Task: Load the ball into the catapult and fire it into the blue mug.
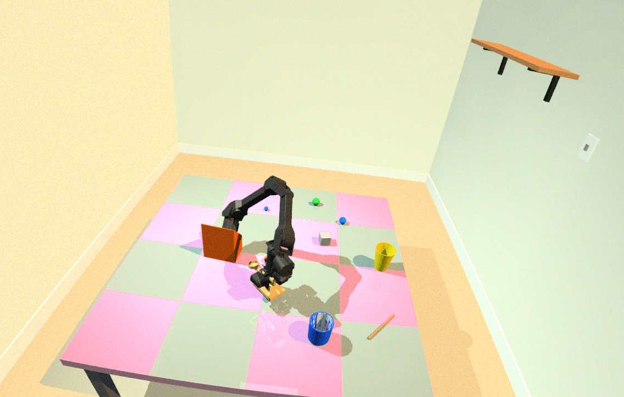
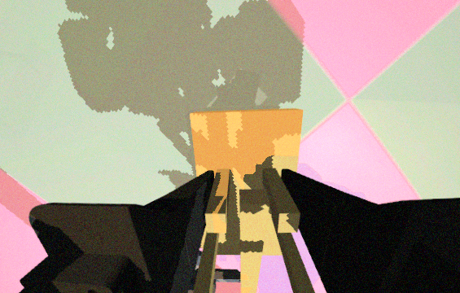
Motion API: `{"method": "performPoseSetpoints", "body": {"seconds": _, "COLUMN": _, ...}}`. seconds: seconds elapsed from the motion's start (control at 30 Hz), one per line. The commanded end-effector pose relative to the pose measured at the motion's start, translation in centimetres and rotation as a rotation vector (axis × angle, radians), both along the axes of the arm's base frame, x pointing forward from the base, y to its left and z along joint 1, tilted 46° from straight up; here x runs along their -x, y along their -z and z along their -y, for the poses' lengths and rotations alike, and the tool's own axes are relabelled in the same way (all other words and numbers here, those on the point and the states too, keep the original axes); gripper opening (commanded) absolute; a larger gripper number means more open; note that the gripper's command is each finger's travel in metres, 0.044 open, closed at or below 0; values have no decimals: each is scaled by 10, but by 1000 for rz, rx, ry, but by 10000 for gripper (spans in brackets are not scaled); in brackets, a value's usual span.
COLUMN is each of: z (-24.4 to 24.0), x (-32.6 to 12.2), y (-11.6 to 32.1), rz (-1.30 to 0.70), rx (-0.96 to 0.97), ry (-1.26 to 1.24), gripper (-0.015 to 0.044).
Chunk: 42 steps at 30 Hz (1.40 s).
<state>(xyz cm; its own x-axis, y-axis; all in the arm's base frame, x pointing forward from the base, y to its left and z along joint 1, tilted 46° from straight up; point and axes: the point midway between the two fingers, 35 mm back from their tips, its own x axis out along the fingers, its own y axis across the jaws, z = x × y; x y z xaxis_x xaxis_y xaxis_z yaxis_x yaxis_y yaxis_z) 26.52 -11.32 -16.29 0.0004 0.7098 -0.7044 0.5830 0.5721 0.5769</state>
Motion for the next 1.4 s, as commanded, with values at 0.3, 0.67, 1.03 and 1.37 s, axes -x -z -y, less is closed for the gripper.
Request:
{"method": "performPoseSetpoints", "body": {"seconds": 0.3, "z": -10, "x": 0, "y": 10, "rz": 1, "rx": 0, "ry": 0, "gripper": 0}}
{"method": "performPoseSetpoints", "body": {"seconds": 0.67, "z": -10, "x": 0, "y": 10, "rz": 1, "rx": 0, "ry": 0, "gripper": 157}}
{"method": "performPoseSetpoints", "body": {"seconds": 1.03, "z": 20, "x": -2, "y": -16, "rz": -1, "rx": 4, "ry": 0, "gripper": 440}}
{"method": "performPoseSetpoints", "body": {"seconds": 1.37, "z": 54, "x": 1, "y": -49, "rz": -3, "rx": 3, "ry": 12, "gripper": 440}}
